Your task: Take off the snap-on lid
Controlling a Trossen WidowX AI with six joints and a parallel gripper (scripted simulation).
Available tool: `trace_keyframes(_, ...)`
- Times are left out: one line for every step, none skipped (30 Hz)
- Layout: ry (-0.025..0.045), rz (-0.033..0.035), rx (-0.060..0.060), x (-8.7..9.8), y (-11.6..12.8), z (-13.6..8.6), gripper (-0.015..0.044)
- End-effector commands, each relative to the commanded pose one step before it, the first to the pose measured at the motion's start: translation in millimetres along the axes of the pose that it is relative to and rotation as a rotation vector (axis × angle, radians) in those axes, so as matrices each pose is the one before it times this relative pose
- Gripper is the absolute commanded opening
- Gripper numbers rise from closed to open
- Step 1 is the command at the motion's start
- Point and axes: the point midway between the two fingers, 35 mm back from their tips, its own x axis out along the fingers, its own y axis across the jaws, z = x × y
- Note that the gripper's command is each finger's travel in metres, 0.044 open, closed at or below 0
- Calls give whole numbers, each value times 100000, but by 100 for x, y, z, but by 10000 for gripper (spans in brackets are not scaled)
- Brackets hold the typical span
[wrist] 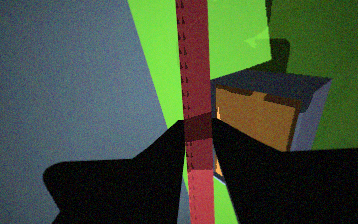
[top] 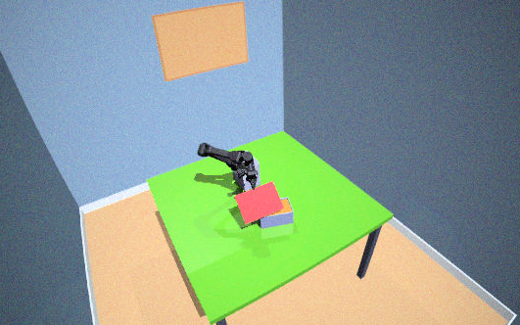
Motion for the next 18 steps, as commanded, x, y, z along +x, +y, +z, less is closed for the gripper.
trace_keyframes(465, 387, -160, -145, 32, 894, 0)
trace_keyframes(-2, -1, -8, -15, -13, 199, 0)
trace_keyframes(-2, -1, -8, -15, -13, 199, 0)
trace_keyframes(-2, -1, -8, -15, -13, 199, 0)
trace_keyframes(-2, -1, -8, -15, -13, 199, 0)
trace_keyframes(-2, -1, -8, -15, -13, 199, 0)
trace_keyframes(-2, -1, -8, -15, -13, 199, 0)
trace_keyframes(-2, -1, -8, -15, -13, 199, 0)
trace_keyframes(-2, -1, -8, -15, -13, 199, 0)
trace_keyframes(-2, -1, -8, -15, -13, 199, 0)
trace_keyframes(-2, -1, -8, -15, -13, 199, 0)
trace_keyframes(-2, -1, -8, -15, -13, 199, 0)
trace_keyframes(-2, -1, -8, -15, -13, 199, 0)
trace_keyframes(-2, -1, -8, -15, -13, 199, 0)
trace_keyframes(-2, -1, -8, -15, -13, 199, 0)
trace_keyframes(-2, -1, -8, -15, -13, 199, 0)
trace_keyframes(-2, -1, -8, -15, -13, 199, 0)
trace_keyframes(-2, -1, -8, -15, -13, 199, 0)
